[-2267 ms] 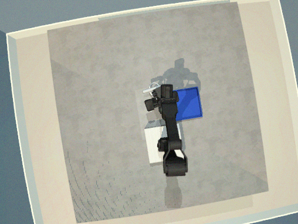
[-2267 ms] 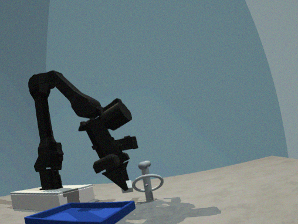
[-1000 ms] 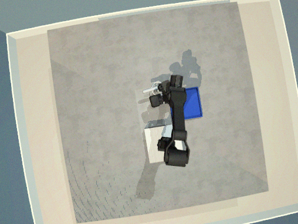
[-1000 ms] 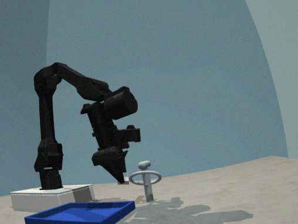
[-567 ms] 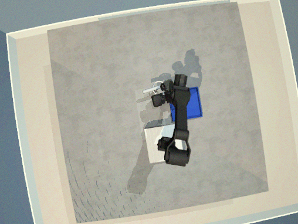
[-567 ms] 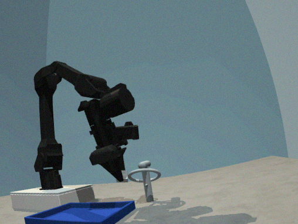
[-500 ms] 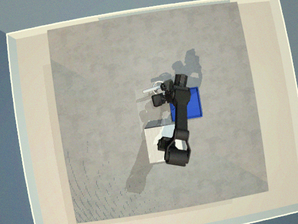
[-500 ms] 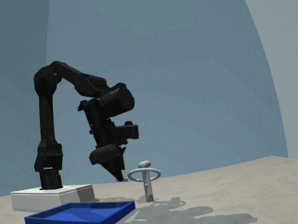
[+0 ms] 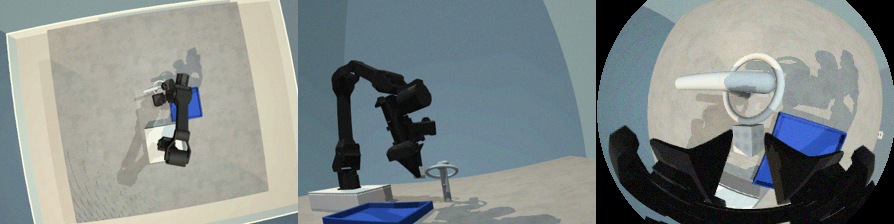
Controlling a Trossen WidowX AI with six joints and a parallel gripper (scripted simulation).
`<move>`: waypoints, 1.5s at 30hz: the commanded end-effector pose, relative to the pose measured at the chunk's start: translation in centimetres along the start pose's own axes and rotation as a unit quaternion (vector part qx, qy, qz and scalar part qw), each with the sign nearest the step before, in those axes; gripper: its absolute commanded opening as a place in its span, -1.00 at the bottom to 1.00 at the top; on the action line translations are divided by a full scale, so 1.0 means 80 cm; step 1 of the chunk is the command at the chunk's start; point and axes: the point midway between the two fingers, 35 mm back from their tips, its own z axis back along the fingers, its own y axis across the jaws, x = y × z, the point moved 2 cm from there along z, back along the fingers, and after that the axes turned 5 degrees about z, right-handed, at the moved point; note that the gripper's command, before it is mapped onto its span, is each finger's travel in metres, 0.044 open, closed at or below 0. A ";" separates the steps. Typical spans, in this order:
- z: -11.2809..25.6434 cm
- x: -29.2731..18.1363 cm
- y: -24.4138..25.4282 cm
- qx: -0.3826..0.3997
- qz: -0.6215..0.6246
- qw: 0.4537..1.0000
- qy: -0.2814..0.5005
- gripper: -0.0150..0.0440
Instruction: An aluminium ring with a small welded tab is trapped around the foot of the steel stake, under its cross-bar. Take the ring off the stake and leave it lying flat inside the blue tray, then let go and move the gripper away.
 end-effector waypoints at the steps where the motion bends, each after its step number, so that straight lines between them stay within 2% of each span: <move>1: 0.004 0.003 0.002 -0.005 0.005 1.000 -0.002 -0.49; 21: 0.009 0.007 0.029 -0.070 0.018 0.997 0.005 -0.49; 45: -0.008 0.008 0.072 -0.168 0.037 0.985 0.015 -0.49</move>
